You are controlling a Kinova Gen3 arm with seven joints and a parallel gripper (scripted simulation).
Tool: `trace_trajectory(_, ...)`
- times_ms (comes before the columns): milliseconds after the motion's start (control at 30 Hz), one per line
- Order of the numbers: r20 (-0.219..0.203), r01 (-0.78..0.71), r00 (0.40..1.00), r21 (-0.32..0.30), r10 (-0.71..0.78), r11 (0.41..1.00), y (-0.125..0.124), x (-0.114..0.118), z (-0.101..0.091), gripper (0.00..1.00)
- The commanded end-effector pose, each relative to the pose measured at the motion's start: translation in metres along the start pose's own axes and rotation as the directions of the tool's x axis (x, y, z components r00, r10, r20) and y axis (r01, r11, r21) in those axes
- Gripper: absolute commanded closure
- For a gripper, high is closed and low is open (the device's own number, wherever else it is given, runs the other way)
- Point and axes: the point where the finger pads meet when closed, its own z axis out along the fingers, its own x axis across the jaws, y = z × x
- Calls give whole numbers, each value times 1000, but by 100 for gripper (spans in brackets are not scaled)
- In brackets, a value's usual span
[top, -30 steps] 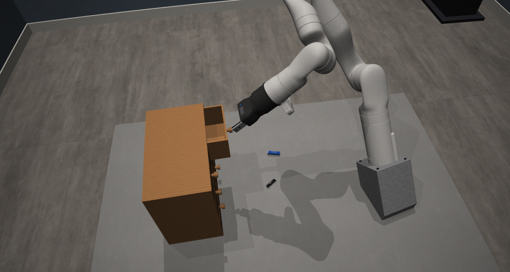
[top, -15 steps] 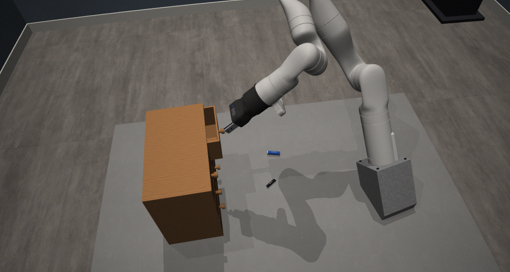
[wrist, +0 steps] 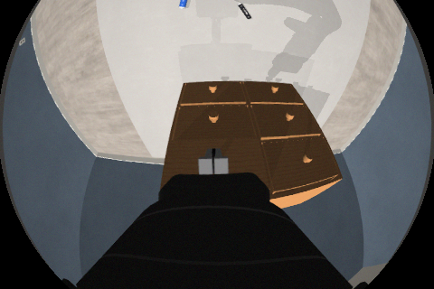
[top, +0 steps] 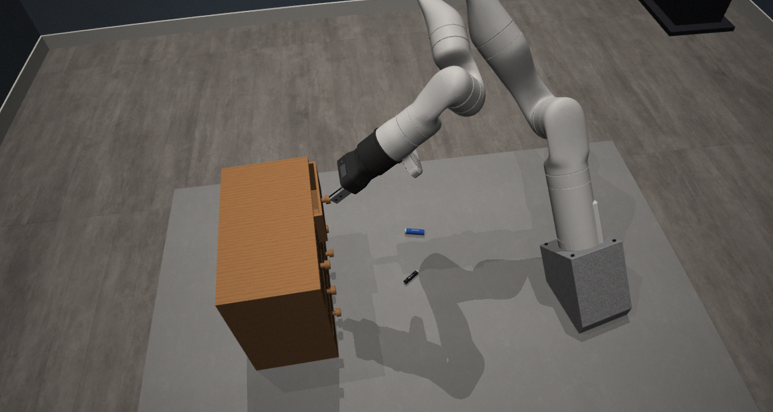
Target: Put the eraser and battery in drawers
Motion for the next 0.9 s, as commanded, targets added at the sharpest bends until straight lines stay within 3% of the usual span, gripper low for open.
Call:
trace_trajectory(0,1,-2,1000,2,2,1000,1,0,2,100)
trace_trajectory(867,1,-2,1000,2,2,1000,8,0,11,100)
